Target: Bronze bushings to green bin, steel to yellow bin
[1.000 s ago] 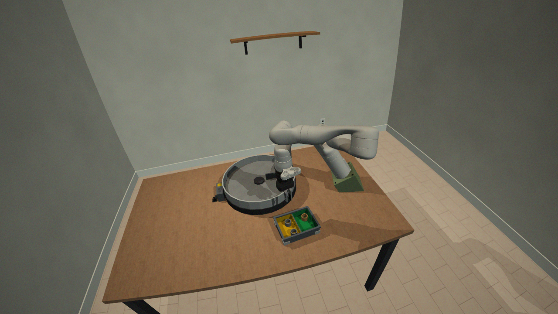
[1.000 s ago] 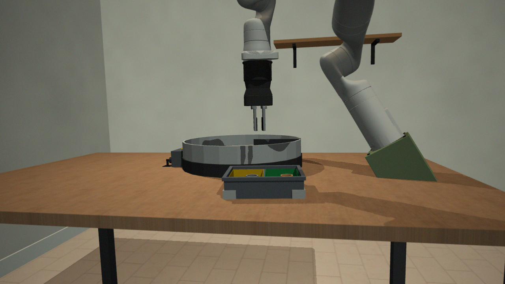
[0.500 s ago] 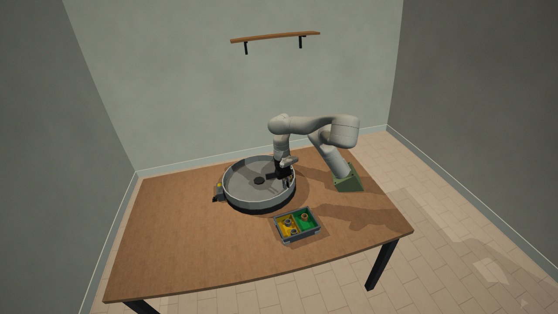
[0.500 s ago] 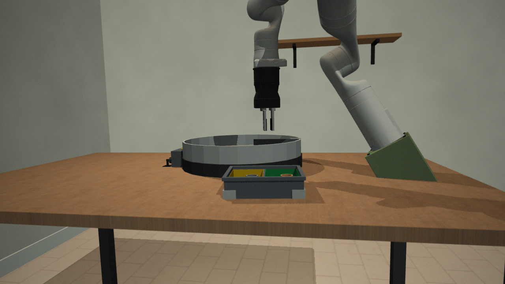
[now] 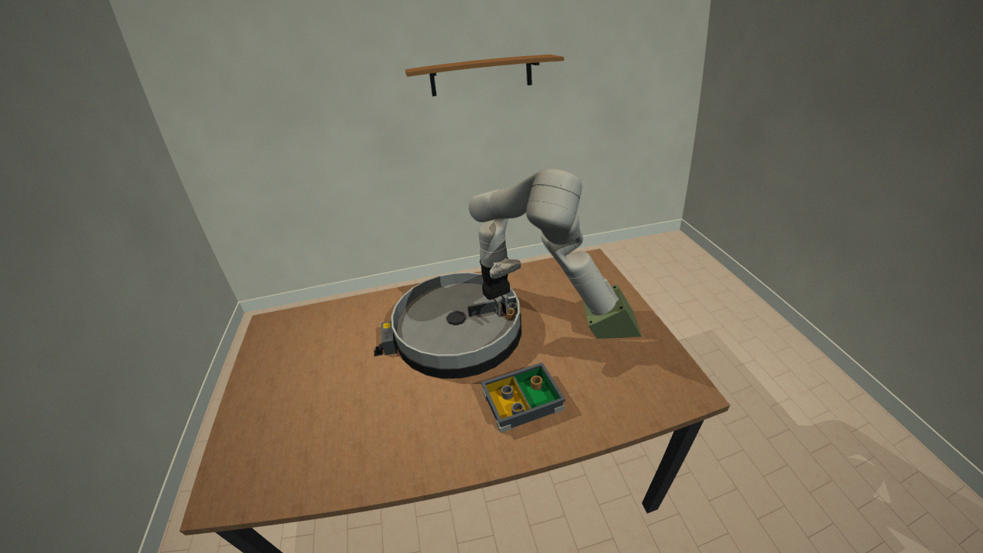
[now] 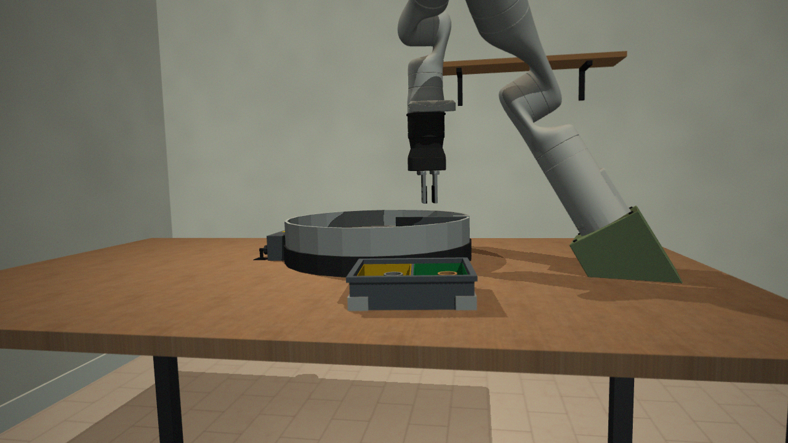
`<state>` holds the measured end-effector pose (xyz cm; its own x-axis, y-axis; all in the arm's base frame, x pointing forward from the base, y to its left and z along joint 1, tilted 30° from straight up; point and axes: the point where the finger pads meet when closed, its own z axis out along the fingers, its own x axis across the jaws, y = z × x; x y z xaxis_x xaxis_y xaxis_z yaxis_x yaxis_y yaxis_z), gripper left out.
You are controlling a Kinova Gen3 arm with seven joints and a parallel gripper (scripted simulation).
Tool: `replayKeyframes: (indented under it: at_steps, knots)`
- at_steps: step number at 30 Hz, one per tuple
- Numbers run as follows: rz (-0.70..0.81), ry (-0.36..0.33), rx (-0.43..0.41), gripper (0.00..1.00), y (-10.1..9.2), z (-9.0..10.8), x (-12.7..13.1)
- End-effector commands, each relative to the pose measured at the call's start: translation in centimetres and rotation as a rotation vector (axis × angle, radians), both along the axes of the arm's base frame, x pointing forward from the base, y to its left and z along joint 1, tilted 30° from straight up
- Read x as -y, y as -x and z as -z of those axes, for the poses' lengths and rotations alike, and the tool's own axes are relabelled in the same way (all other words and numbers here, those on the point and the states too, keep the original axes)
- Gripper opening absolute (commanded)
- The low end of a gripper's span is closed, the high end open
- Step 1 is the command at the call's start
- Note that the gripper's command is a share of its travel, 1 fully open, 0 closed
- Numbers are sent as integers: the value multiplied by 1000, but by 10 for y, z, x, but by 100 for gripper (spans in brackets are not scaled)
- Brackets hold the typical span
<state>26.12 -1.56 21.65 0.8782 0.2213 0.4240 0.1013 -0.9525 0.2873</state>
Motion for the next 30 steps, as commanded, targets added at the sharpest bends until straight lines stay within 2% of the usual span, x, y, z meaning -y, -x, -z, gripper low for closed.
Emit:
replayKeyframes:
  at_steps: [1, 3, 6, 11, 23, 30]
  knots:
    - [14, -36, 5, 40, 4, -1, 20]
    - [11, -35, 5, 40, 9, -1, 40]
    - [11, -35, 5, 40, 9, -1, 40]
    - [6, -32, 3, 40, 22, -1, 92]
    - [6, -32, 3, 40, 22, -1, 92]
    - [5, -29, 2, 40, 15, 11, 94]
